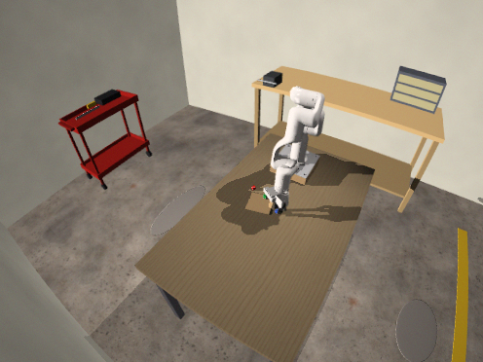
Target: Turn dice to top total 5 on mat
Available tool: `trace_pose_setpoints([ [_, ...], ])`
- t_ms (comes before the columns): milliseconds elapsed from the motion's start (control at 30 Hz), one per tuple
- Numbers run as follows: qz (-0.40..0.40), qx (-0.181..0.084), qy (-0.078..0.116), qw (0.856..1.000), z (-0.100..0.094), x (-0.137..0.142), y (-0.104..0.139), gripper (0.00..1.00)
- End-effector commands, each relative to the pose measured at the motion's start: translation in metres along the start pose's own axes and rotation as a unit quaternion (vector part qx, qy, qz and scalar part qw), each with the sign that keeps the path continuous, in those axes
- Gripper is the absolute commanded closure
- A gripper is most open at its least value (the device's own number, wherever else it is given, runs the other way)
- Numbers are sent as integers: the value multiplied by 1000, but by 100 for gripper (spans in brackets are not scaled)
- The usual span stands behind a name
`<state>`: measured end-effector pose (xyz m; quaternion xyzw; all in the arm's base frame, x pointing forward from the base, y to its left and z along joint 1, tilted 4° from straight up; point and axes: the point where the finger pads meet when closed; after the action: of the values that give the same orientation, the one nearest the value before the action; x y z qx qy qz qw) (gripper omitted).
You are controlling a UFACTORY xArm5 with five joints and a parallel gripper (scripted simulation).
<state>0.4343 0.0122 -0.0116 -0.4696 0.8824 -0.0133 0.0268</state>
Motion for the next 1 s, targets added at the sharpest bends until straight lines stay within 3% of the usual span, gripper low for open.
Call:
trace_pose_setpoints([
  [0,0,1,-1,1000,5,-1,-1,64],
  [967,0,1,-1,1000,10,-1,-1,64],
])
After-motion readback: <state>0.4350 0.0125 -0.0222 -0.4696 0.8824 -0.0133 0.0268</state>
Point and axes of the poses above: the point where the finger pads meet when closed, its own z axis out along the fingers, its own x axis across the jaws, y = z × x, and after that the axes turned 9 degrees about -z, right-handed
